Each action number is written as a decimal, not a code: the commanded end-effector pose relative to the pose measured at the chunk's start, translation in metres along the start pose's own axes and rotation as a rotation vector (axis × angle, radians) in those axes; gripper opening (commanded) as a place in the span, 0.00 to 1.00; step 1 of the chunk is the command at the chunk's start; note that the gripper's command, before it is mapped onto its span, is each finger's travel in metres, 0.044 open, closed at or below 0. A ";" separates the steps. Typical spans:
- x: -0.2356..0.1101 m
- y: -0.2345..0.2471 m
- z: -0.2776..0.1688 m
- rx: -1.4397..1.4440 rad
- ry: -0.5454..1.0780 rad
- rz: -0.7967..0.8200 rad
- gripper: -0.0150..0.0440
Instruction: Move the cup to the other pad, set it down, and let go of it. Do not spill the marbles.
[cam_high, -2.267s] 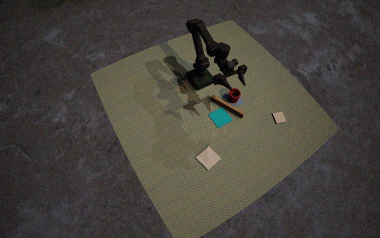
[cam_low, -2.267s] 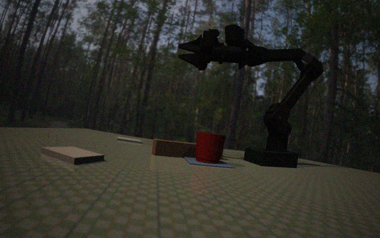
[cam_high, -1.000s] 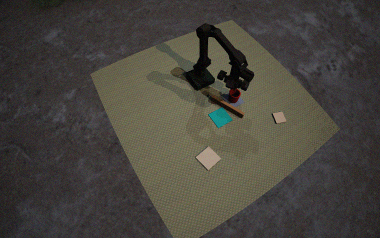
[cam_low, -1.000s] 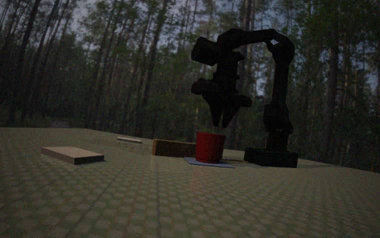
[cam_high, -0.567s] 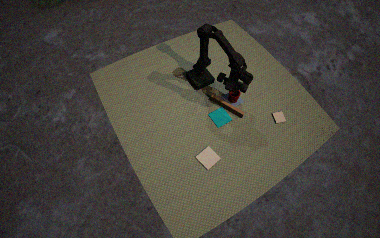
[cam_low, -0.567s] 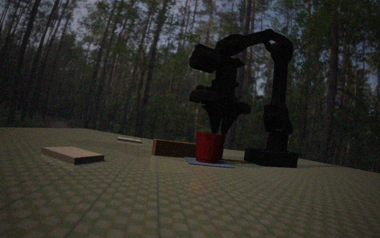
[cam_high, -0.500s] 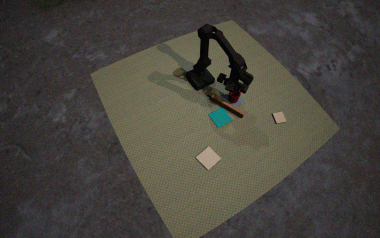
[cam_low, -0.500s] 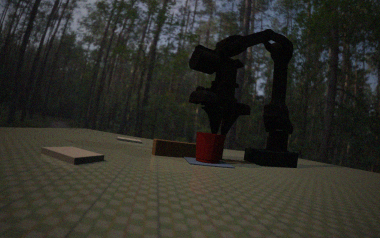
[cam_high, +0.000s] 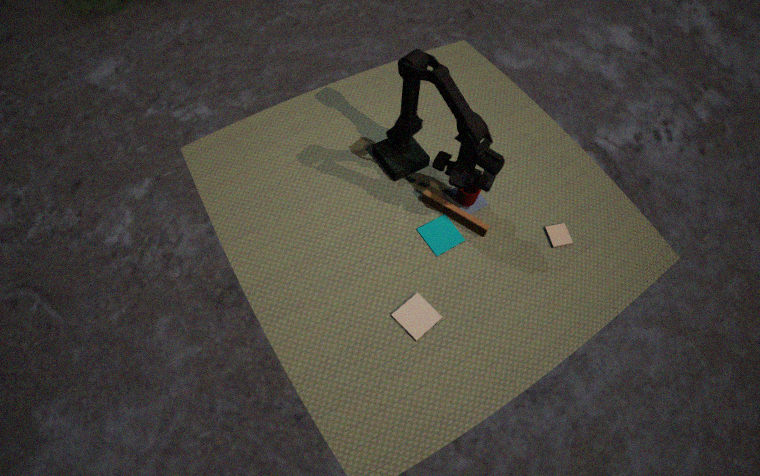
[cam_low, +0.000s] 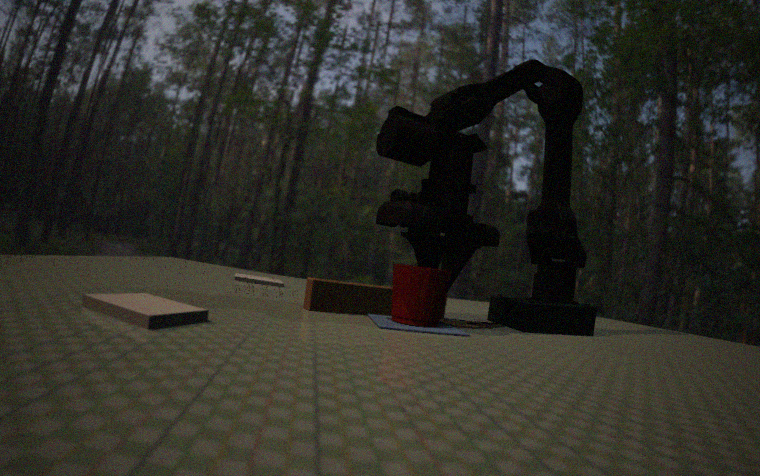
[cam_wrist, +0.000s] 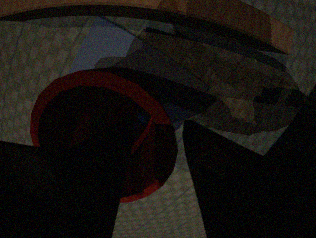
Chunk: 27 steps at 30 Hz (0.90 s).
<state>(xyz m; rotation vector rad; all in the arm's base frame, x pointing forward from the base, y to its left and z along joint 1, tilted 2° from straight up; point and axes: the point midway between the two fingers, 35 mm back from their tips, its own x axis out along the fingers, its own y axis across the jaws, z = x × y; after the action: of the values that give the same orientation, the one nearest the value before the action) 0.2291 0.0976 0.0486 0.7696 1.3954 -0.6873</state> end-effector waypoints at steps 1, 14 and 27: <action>0.008 -0.002 -0.001 0.003 0.005 -0.005 0.50; 0.009 -0.002 0.000 0.000 0.001 -0.003 0.30; 0.001 -0.001 0.000 0.000 0.001 -0.003 0.25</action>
<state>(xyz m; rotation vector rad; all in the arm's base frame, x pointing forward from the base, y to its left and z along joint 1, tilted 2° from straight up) 0.2279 0.0971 0.0423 0.7669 1.3988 -0.6909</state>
